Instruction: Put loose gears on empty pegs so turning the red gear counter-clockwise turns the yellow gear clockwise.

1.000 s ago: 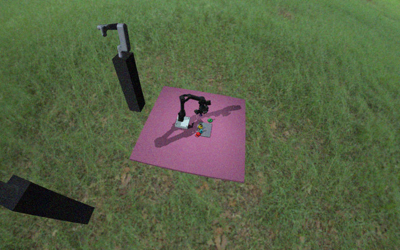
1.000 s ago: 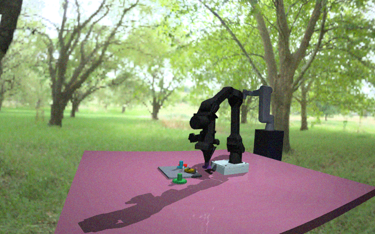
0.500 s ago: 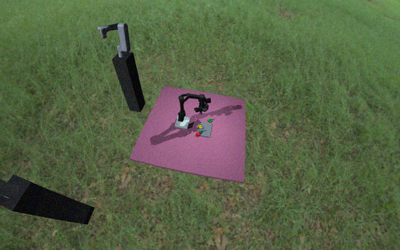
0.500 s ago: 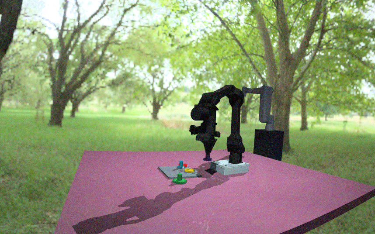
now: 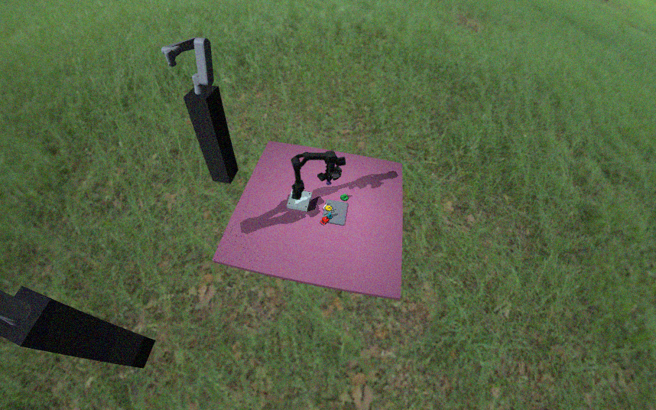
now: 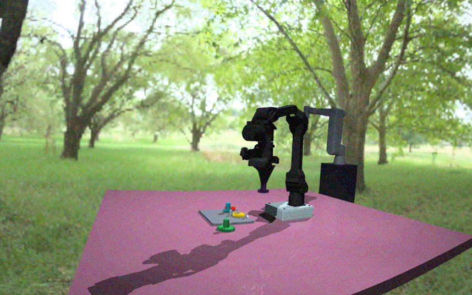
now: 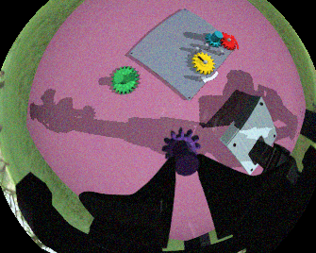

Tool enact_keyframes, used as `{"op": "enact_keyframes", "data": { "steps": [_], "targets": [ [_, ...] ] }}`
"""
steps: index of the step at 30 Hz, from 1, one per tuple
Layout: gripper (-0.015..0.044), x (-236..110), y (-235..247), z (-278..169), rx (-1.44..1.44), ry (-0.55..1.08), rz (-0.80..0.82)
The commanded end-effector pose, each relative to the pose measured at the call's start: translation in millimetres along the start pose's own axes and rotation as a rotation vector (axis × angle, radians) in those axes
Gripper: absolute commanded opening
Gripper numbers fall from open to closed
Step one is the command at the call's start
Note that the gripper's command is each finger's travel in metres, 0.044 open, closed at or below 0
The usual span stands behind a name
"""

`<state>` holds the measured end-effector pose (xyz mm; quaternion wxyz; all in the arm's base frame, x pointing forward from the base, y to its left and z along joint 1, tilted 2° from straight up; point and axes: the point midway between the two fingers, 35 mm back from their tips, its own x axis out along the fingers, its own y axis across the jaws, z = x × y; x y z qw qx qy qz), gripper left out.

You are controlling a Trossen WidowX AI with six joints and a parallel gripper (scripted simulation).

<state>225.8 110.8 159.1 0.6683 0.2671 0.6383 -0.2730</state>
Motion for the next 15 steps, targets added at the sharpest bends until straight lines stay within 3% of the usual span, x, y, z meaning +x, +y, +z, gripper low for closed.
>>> {"op": "enact_keyframes", "data": {
  "steps": [1, 15],
  "targets": [
    [0.0000, -8, -1, 0, 0.005, -0.006, 0.009],
    [0.0000, 1, -3, 21, 0.025, -0.013, 0.011]
  ]
}}
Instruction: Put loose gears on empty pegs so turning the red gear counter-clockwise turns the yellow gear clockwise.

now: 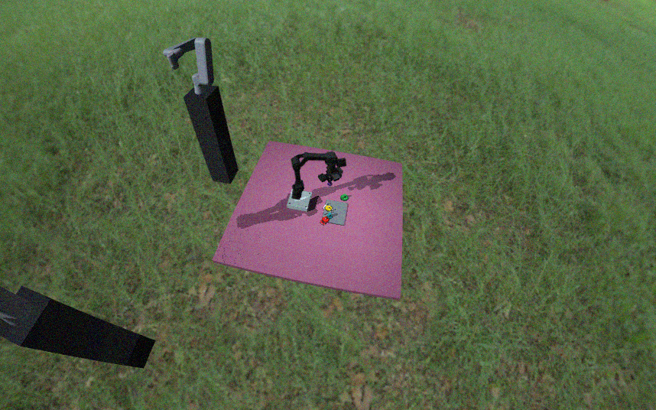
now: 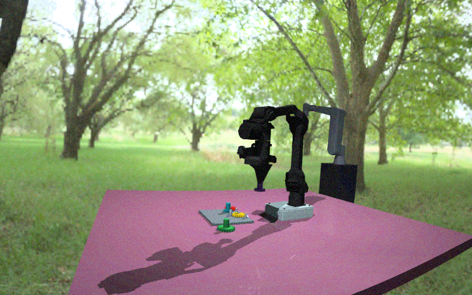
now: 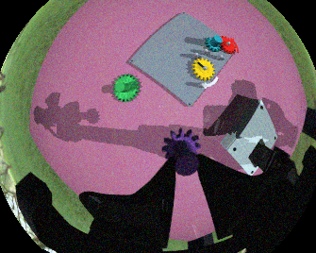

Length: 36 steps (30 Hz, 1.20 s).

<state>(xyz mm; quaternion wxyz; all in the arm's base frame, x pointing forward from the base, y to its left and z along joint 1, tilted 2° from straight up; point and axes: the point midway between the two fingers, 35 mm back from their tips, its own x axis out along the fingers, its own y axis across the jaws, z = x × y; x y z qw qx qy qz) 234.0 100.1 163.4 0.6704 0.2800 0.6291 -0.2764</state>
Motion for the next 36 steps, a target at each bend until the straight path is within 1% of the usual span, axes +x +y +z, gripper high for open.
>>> {"op": "enact_keyframes", "data": {
  "steps": [1, 36],
  "targets": [
    [0.0000, 6, -2, 10, -0.001, -0.003, -0.008],
    [0.0000, 35, -22, 74, -0.020, -0.014, -0.016]
  ]
}}
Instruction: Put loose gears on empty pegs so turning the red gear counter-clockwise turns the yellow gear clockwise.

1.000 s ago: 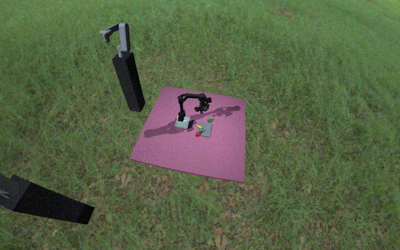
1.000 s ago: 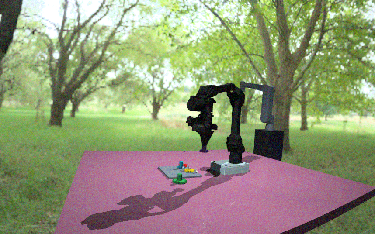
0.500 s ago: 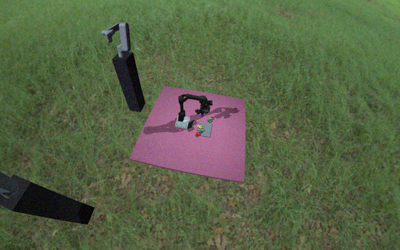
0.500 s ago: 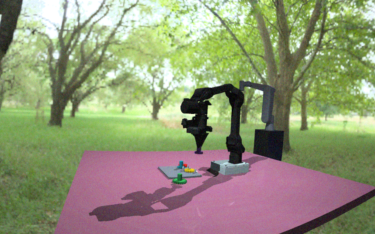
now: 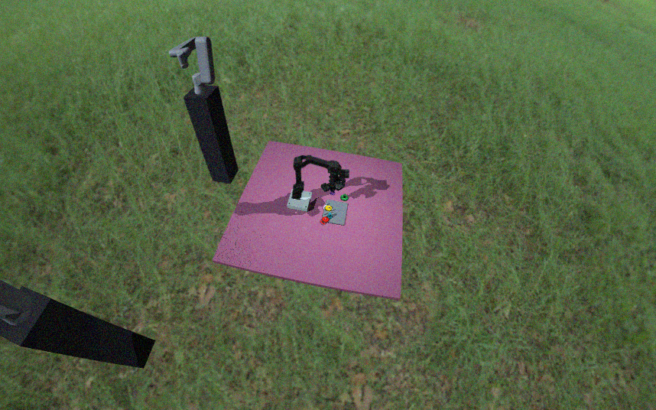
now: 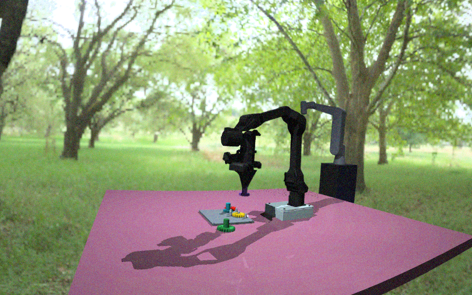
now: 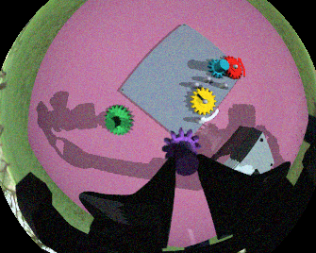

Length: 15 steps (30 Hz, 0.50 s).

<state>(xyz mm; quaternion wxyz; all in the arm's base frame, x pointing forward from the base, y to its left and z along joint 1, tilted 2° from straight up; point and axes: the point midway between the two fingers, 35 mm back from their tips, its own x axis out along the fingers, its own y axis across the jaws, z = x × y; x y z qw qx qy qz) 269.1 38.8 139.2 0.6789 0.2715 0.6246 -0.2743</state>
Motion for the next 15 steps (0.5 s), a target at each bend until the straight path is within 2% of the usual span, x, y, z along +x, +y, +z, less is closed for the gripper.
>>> {"op": "enact_keyframes", "data": {
  "steps": [1, 15],
  "targets": [
    [0.0000, 9, -6, 8, -0.004, 0.007, -0.015],
    [0.0000, 22, -19, 32, -0.004, 0.008, -0.016]
  ]
}}
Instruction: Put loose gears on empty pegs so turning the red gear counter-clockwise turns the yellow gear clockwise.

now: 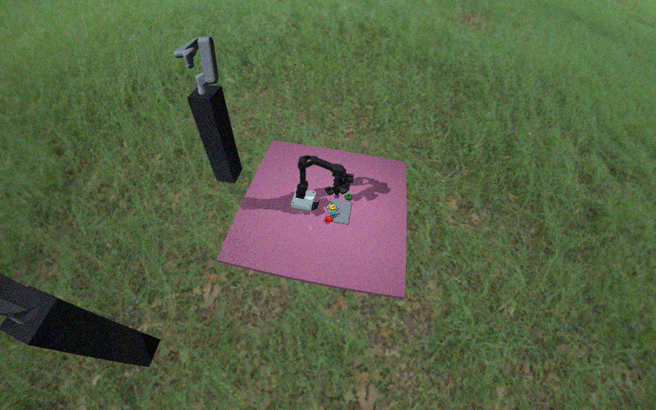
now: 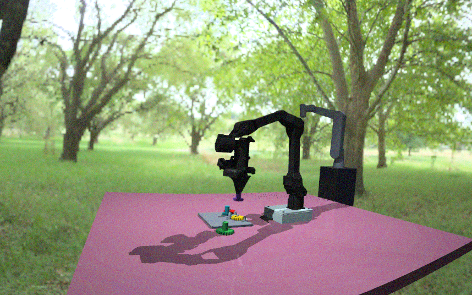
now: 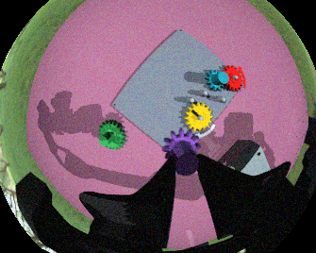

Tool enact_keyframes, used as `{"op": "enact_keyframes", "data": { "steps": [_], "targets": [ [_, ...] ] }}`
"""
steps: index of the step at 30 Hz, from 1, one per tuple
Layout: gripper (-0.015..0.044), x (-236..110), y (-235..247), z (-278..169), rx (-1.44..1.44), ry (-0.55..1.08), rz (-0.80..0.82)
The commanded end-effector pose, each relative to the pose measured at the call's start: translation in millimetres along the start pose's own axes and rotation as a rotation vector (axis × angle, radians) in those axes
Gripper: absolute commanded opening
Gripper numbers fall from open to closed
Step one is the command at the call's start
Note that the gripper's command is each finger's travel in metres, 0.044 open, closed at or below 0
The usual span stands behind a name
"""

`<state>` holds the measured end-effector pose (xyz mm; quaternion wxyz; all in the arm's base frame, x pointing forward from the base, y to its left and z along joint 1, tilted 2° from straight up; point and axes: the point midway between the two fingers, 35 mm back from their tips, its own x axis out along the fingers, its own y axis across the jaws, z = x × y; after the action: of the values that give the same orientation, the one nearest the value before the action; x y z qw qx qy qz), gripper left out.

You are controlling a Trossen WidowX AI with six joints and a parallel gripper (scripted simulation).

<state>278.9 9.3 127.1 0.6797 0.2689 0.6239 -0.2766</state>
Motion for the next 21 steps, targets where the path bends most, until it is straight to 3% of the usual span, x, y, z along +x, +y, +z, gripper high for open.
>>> {"op": "enact_keyframes", "data": {
  "steps": [1, 21],
  "targets": [
    [0.0000, 9, -6, 7, -0.003, 0.012, -0.010],
    [0.0000, 28, -32, 38, -0.004, 0.013, -0.011]
  ]
}}
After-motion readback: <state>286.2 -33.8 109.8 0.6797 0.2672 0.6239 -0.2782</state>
